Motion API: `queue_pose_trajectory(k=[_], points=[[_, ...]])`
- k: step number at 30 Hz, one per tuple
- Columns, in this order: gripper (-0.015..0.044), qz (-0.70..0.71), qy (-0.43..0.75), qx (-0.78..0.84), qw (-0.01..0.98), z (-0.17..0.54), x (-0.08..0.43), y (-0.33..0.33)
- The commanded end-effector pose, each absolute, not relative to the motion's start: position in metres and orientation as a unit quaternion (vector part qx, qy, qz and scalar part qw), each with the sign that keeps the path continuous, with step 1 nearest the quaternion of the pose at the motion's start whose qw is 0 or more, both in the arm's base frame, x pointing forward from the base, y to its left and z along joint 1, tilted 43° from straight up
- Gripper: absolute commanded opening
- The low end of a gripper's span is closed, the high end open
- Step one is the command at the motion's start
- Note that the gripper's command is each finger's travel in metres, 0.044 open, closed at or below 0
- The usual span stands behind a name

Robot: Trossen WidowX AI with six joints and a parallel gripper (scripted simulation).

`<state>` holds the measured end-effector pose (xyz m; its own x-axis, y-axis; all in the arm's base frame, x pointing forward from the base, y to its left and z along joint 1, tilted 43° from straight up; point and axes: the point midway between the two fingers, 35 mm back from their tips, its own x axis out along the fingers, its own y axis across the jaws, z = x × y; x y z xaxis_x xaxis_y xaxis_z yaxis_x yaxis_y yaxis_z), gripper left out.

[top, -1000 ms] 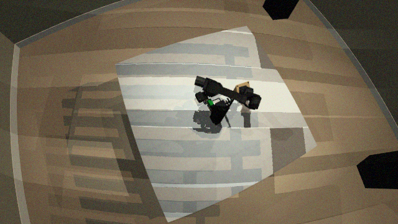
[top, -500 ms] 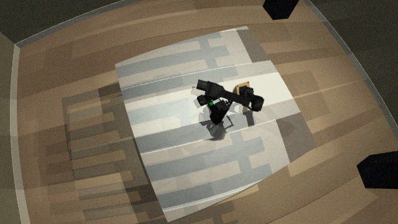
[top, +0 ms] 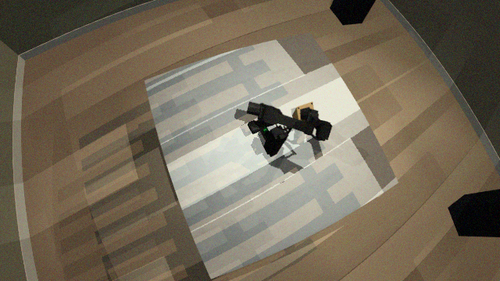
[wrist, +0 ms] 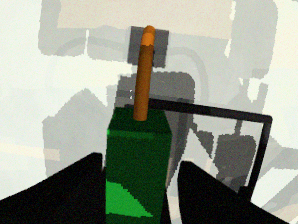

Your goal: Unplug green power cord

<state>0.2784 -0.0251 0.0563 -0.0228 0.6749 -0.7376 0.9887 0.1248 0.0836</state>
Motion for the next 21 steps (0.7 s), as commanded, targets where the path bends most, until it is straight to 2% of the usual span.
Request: queue_pose_trajectory(k=[1, 3, 12, 13, 21], points=[[0.0134, -0.239, 0.674, 0.617, 0.329, 0.0563, 0.2784, -0.0251], [0.0081, -0.239, 0.674, 0.617, 0.329, 0.0563, 0.2784, -0.0251], [0.0021, -0.239, 0.674, 0.617, 0.329, 0.0563, 0.2784, -0.0251], [0.0000, -0.239, 0.674, 0.617, 0.329, 0.0562, 0.2785, -0.0253], [0.0000, -0.239, 0.674, 0.617, 0.329, 0.0501, 0.2811, -0.0326]])
